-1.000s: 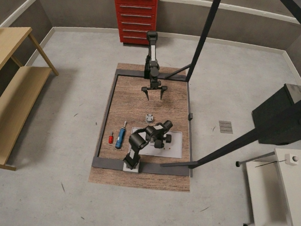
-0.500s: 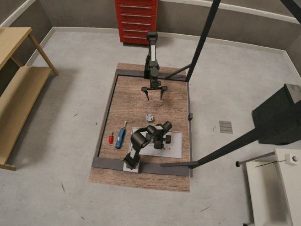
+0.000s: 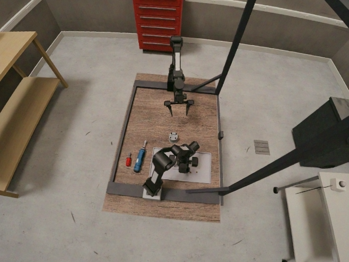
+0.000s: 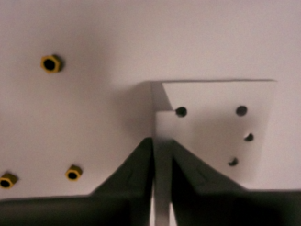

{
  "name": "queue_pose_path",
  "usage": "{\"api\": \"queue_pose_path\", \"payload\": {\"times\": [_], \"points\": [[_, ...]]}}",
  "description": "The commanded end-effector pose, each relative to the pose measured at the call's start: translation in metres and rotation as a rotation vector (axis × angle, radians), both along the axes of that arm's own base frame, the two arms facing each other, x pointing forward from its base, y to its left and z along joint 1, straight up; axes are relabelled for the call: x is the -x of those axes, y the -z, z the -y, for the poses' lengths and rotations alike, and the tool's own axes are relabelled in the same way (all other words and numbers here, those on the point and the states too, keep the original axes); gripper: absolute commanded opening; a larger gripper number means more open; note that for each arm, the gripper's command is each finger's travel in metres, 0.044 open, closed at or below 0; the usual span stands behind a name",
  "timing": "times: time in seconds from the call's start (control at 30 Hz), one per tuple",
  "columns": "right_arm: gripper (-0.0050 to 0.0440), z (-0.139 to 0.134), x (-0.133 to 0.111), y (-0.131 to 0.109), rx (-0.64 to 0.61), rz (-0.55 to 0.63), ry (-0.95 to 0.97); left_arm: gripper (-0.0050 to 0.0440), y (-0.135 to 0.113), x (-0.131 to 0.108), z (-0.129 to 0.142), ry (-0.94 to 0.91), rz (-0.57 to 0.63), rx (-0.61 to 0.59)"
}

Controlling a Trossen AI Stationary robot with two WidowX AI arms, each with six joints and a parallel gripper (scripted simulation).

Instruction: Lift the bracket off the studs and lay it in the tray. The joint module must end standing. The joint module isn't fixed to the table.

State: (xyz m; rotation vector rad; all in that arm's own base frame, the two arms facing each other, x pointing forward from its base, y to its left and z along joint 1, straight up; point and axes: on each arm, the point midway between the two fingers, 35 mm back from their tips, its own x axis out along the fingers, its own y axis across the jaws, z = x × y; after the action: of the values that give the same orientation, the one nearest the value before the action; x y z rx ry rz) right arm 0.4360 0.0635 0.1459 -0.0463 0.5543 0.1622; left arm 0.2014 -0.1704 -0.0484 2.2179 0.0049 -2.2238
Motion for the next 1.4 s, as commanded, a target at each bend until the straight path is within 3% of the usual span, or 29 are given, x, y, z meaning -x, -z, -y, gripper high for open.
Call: {"api": "queue_pose_path", "payload": {"times": [0.0, 0.93, 0.97, 1.17, 1.23, 1.37], "points": [[0.0440, -0.0003, -0.0019, -0.0096, -0.003, 0.023, 0.001, -0.0050, 0.0010, -0.0004, 0.0010, 0.000, 0.007, 0.003], [0.0440, -0.0003, -0.0019, -0.0096, -0.003, 0.023, 0.001, -0.0050, 0.0047, -0.0043, 0.0037, 0.000, 0.021, 0.015], [0.0440, -0.0003, -0.0019, -0.0096, -0.003, 0.023, 0.001, 0.0024, 0.0047, -0.0043, 0.0037, 0.000, 0.021, 0.015], [0.0440, -0.0003, -0.0019, -0.0096, -0.003, 0.023, 0.001, 0.0168, 0.0047, -0.0043, 0.0037, 0.000, 0.021, 0.015], [0.0440, -0.0003, -0.0019, -0.0096, -0.003, 0.023, 0.001, 0.0168, 0.0047, -0.0043, 0.0037, 0.000, 0.021, 0.015], [0.0440, -0.0003, -0.0019, -0.0096, -0.003, 0.023, 0.001, 0.0264, 0.0047, -0.0043, 0.0037, 0.000, 0.021, 0.015]]}}
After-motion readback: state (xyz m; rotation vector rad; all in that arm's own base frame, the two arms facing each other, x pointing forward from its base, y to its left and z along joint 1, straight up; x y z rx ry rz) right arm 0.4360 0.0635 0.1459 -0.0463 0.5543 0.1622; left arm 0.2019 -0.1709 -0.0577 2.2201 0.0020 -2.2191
